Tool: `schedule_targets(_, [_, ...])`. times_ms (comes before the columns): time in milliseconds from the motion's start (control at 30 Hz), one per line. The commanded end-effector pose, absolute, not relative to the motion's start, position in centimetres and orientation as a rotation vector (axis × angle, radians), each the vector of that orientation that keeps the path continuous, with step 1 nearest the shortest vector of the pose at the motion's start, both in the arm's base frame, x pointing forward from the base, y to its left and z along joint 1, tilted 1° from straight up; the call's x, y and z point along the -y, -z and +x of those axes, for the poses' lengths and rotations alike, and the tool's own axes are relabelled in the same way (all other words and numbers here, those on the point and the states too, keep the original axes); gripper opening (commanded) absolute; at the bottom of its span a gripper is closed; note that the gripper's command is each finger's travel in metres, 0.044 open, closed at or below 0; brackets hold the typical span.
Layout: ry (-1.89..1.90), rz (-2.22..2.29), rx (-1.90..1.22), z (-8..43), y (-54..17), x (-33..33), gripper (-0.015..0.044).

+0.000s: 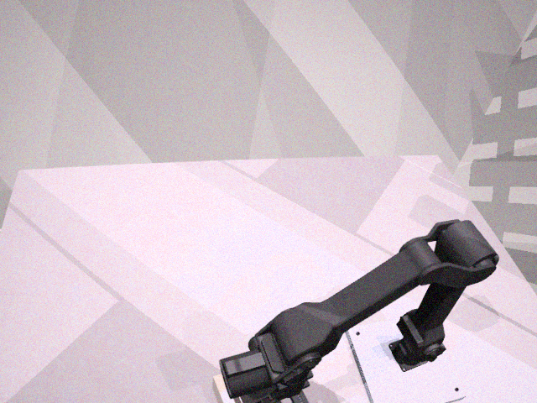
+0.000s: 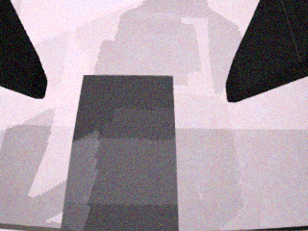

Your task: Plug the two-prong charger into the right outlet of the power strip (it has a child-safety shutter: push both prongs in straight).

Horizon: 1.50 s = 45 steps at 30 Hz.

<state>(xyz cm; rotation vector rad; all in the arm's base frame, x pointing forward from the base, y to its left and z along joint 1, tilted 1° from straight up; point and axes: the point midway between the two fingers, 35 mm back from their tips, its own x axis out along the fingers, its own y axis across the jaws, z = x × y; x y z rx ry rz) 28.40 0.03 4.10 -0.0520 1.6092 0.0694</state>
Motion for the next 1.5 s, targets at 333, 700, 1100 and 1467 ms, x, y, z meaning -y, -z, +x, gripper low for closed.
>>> schedule_targets(333, [-0.071, -0.058, -1.600, 26.9, -4.2, 0.1, 0.0440])
schedule_targets(700, [-0.071, -0.058, -1.600, 25.7, -4.0, 0.2, 0.0440])
schedule_targets(1100, [-0.051, -0.025, -1.389, 26.2, -6.5, 0.2, 0.0440])
schedule_targets(1467, [-0.077, -0.034, -0.992, 27.1, -12.0, 0.2, 0.0440])
